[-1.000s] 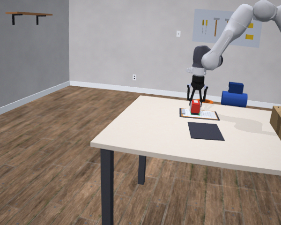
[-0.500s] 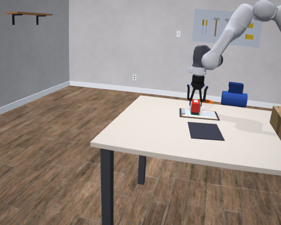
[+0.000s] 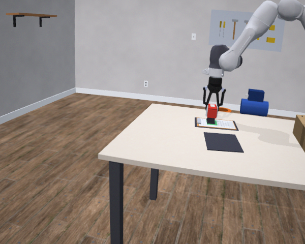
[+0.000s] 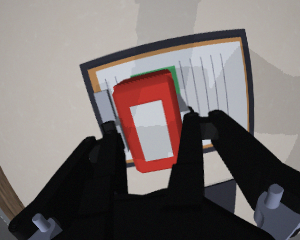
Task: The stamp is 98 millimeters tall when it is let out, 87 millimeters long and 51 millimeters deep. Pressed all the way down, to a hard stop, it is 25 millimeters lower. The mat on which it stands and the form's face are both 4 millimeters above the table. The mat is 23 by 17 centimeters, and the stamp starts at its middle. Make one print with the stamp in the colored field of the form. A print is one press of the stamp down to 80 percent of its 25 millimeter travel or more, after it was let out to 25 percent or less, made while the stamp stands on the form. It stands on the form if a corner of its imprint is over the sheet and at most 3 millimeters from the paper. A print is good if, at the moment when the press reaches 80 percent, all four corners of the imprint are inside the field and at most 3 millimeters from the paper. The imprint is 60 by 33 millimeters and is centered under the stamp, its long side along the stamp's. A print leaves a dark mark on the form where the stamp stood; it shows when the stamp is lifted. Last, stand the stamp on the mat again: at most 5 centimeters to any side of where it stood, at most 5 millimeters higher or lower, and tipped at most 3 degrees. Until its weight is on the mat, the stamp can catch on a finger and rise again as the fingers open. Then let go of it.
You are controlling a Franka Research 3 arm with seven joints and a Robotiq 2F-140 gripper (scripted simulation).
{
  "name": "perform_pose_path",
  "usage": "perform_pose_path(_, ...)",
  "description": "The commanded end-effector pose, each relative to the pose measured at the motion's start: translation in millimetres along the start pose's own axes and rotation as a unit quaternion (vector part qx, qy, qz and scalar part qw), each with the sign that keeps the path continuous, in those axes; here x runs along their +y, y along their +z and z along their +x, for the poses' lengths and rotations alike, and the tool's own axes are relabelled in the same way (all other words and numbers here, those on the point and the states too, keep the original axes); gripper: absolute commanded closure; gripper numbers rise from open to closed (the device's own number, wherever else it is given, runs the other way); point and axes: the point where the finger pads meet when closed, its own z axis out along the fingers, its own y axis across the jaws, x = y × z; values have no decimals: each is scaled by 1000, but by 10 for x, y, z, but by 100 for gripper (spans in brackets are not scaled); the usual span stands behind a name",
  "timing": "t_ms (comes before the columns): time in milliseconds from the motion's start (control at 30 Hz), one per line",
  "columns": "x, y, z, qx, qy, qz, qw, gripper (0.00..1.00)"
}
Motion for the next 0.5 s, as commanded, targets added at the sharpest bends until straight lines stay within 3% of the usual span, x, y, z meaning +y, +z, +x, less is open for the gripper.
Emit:
perform_pose_path(0,18,-2,-11,-2,-1,-2,1000,79)
perform_pose_path(467,28,-62,-16,-2,-1,-2,1000,79)
